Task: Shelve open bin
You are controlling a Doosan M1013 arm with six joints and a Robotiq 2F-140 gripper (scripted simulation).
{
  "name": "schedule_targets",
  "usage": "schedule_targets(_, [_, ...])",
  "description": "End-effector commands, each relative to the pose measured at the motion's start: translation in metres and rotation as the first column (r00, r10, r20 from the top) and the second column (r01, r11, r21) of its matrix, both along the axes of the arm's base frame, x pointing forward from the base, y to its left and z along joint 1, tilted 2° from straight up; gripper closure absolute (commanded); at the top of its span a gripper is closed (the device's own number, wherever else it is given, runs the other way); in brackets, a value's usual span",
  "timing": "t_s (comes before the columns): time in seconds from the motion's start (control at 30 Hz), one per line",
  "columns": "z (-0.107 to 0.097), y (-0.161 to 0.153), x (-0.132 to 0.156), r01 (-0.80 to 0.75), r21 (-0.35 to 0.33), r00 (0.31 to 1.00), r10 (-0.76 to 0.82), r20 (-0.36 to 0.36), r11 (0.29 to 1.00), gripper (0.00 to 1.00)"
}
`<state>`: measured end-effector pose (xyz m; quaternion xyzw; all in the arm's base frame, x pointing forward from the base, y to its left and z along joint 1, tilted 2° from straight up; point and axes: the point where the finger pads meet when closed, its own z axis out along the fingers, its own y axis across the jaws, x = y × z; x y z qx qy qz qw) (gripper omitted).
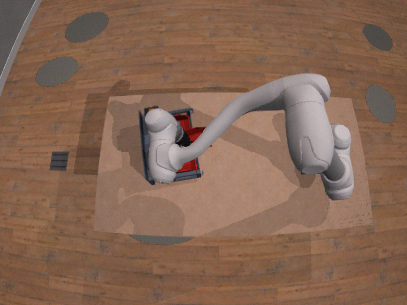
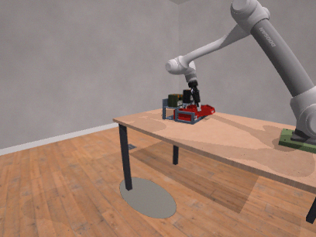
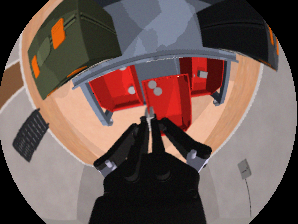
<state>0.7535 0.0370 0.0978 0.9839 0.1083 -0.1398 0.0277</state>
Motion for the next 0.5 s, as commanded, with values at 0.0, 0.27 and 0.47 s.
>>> schedule_targets(0.0, [-0.0056,0.0033,-0.0026,0.003,0.005,1.0,-0.003,-0.003,1.0,1.0])
schedule_targets(0.27, [-0.0057,0.0033,-0.0024,0.003,0.005,1.0,-0.003,-0.002,1.0,1.0])
schedule_targets(0.47, [-0.006,0.0036,-0.001,0.003,0.006,1.0,-0.003,0.005,1.0,1.0])
